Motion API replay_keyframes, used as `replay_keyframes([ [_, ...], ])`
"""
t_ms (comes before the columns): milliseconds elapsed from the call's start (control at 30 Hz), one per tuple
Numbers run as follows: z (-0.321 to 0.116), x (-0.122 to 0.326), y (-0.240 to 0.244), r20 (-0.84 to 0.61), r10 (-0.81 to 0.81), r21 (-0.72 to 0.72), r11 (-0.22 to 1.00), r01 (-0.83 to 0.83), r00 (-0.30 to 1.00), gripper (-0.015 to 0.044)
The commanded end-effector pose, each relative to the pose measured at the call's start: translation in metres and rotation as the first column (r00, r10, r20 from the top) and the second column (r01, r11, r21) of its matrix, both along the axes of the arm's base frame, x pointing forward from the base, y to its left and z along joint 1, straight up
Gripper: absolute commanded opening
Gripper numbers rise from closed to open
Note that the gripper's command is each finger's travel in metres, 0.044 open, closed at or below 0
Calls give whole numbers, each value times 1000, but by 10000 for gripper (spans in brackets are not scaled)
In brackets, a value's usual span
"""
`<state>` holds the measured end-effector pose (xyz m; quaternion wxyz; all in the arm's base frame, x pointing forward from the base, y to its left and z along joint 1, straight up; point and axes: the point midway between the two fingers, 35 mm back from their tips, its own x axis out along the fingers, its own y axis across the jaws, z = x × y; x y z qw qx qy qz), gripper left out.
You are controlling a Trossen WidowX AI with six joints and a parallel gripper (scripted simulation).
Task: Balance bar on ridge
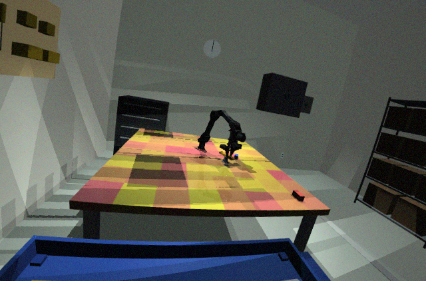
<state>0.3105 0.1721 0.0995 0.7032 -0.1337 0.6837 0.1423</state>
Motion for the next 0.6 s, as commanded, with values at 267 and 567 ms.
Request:
replay_keyframes([
  [267,-2,0,-1,-1,-3,-4,1000,3,1000,0],
  [567,-3,0,-1,-1,-3,-4,1000,3,1000,0],
])
